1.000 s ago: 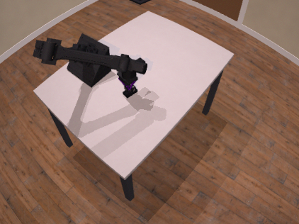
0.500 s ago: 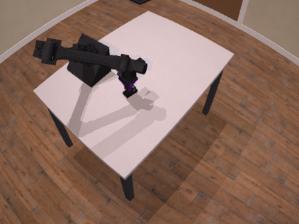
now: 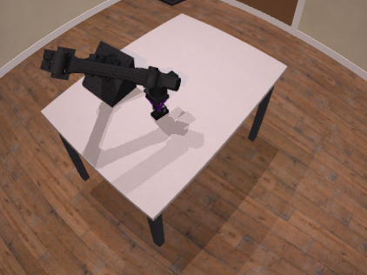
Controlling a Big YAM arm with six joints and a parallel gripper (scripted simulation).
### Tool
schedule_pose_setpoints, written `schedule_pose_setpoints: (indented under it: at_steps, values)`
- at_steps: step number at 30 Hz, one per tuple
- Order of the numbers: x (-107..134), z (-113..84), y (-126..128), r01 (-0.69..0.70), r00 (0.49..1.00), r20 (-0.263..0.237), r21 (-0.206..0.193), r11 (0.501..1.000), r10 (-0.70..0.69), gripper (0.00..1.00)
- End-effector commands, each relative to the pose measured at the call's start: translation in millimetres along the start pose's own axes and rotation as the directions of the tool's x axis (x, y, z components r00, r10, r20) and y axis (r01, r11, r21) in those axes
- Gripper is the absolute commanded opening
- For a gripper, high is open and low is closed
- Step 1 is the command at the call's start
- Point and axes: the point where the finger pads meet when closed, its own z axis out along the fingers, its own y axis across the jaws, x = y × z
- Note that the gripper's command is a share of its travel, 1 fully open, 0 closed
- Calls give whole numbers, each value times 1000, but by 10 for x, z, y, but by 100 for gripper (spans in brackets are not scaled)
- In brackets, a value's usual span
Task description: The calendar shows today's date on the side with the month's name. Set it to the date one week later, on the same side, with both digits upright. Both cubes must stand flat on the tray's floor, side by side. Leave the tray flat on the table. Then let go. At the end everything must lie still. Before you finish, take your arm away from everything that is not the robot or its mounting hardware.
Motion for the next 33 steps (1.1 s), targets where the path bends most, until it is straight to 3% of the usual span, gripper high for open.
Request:
schedule_pose_setpoints:
  at_steps: [1, 33]
  values:
    - [-15, -12, 5, 10, 1000, 5, 14, 1000, -10, 25]
    - [-8, -38, -2, 7, 1000, 9, 22, 1000, -7, 25]
